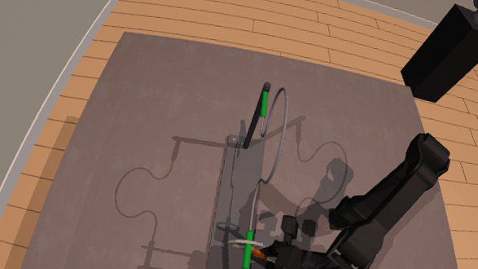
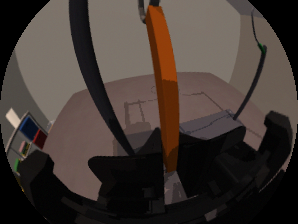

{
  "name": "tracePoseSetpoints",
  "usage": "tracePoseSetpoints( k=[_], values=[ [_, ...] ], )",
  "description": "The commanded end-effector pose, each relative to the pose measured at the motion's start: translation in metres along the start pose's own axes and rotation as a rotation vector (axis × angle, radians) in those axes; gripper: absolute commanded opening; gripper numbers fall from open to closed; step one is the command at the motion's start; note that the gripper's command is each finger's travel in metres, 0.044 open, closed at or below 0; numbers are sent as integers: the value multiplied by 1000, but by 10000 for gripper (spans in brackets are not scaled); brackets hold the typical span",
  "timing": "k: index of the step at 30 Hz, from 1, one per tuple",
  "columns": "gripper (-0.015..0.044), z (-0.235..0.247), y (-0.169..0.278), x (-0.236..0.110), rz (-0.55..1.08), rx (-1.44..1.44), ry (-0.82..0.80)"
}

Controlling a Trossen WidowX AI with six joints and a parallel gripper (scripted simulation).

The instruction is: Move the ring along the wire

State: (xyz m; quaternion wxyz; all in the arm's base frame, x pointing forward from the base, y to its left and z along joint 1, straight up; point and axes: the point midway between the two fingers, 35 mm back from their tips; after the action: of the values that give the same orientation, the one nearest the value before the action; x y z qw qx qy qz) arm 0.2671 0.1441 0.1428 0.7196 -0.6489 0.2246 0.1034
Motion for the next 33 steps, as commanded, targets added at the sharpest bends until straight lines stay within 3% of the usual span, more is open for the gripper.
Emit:
tracePoseSetpoints(
  k=[1,6,18,33],
  values=[
    [-150,0,1,0,-1,4,3],
    [-150,0,1,0,-1,4,3],
    [160,0,0,-2,1,0,1],
    [160,0,1,-49,3,4,4]
  ],
)
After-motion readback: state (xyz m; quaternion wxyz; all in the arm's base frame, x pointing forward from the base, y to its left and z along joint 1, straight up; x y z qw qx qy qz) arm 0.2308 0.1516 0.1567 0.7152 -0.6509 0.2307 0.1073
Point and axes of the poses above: the point midway between the two fingers, 35 mm back from their tips, its own x axis out along the fingers, its own z axis across the jaws, y = z × x, and after that the axes turned 6 degrees about x, right-handed
